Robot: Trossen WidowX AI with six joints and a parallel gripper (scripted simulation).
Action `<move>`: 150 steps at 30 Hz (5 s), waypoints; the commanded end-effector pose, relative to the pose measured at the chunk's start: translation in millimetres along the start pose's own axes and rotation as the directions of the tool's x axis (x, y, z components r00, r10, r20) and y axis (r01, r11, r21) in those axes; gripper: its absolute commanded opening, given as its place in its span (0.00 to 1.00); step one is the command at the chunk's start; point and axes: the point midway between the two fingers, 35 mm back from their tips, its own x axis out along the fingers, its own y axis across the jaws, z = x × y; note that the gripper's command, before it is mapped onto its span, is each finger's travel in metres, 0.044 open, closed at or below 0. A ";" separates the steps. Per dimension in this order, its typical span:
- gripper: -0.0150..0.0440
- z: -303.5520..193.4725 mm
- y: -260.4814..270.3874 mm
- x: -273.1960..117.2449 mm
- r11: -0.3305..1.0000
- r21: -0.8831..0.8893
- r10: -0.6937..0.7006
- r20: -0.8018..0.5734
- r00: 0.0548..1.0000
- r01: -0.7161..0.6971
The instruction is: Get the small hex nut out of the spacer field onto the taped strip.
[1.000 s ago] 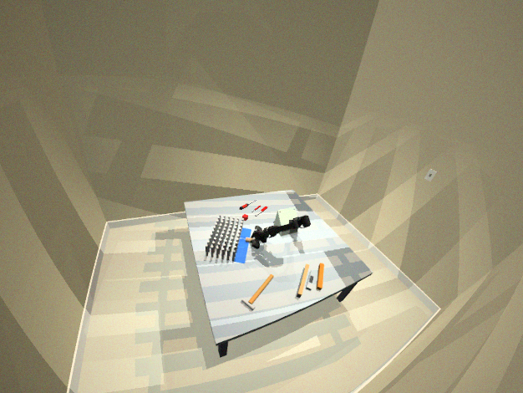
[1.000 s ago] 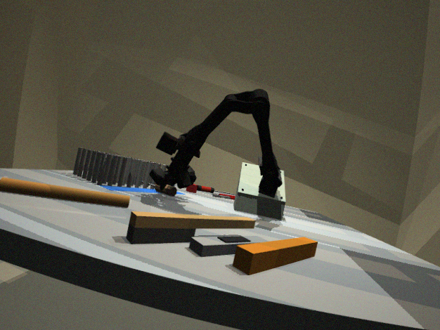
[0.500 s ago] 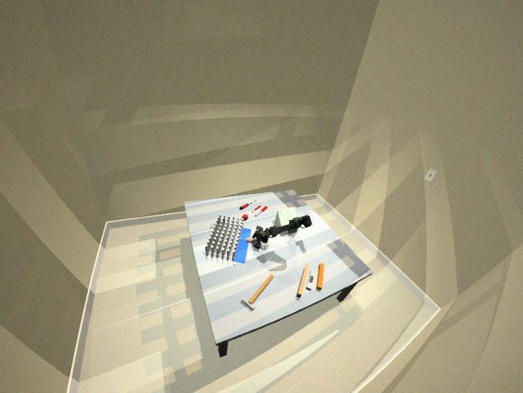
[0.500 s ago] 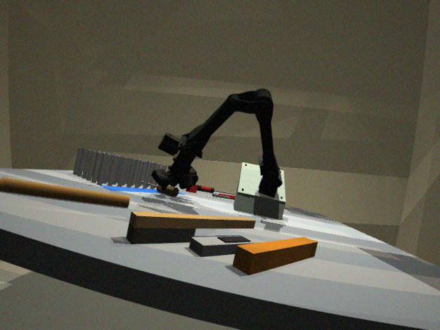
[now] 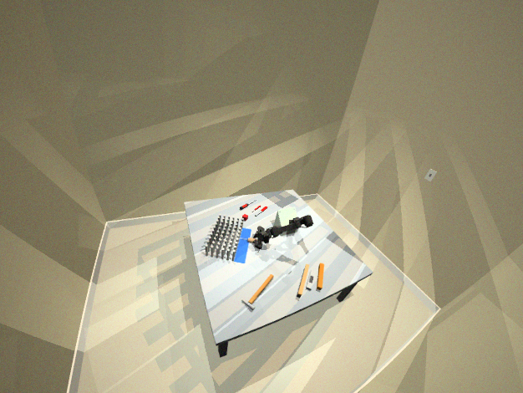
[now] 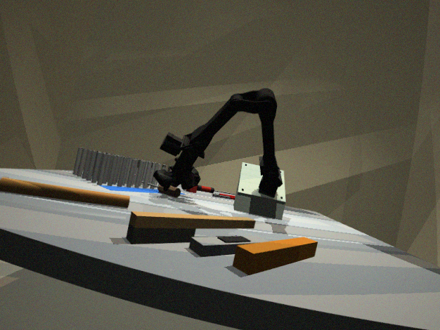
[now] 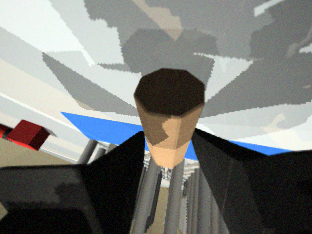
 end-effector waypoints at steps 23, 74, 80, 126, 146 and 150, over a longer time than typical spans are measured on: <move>0.25 15.9 1.8 -10.6 1.000 0.007 0.003 0.000 1.000 -0.003; 0.25 44.2 1.9 -29.5 1.000 0.009 0.002 0.002 1.000 -0.002; 0.25 47.4 1.9 -31.6 1.000 0.009 0.002 0.002 1.000 -0.002; 0.25 71.9 1.7 -48.3 1.000 0.011 0.001 0.005 1.000 -0.001; 0.25 82.3 1.6 -55.4 1.000 0.012 0.000 0.006 1.000 0.000; 0.25 84.4 1.6 -56.8 1.000 0.012 0.000 0.006 1.000 0.000</move>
